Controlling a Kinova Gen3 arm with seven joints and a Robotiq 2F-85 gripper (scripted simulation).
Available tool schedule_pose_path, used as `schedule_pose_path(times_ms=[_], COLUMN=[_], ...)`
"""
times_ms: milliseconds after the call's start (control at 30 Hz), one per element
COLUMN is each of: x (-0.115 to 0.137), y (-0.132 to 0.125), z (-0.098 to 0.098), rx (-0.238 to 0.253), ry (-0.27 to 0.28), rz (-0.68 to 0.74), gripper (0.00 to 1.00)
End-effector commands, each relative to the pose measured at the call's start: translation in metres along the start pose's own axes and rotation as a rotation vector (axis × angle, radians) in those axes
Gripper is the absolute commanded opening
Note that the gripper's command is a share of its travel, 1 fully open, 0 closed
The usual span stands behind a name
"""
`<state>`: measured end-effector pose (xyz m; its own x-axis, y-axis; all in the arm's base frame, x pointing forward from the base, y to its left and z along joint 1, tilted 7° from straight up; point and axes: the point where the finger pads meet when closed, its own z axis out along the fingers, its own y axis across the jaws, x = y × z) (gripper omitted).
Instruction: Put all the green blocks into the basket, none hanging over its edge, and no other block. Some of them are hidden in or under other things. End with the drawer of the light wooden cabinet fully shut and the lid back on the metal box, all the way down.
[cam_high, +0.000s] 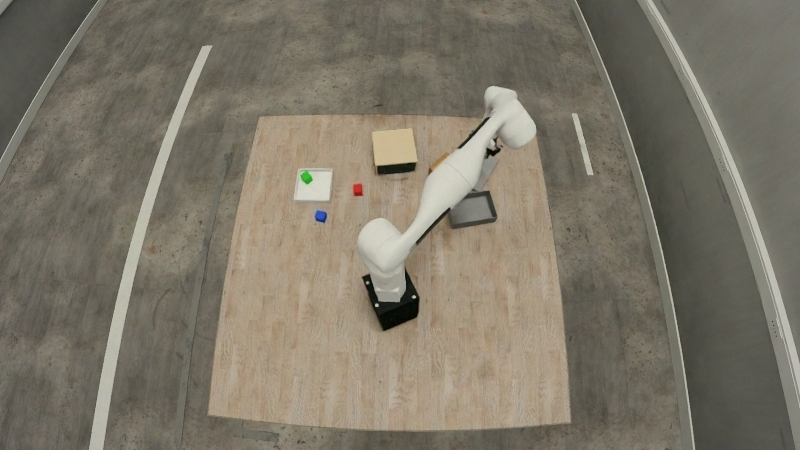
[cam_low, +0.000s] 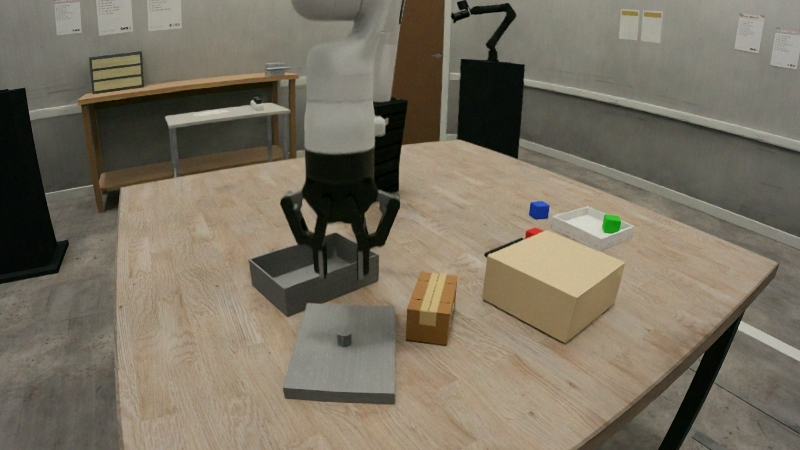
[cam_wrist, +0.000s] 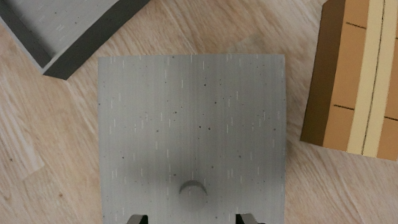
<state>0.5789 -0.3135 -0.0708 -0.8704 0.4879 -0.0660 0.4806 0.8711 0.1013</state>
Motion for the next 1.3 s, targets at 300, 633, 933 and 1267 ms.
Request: schedule_pose_path(times_ms=[300, 633, 933, 1267], x=[-0.002, -0.002, -0.002, -0.002], y=[0.0, 0.0, 0.0, 0.0], z=[0.033, 0.055, 0.065, 0.066], rx=[0.0, 0.0, 0.0, 0.0], ry=[-0.002, -0.002, -0.002, -0.002], rz=[0.0, 0.0, 0.0, 0.0], gripper=[0.48, 0.48, 0.48, 0.48])
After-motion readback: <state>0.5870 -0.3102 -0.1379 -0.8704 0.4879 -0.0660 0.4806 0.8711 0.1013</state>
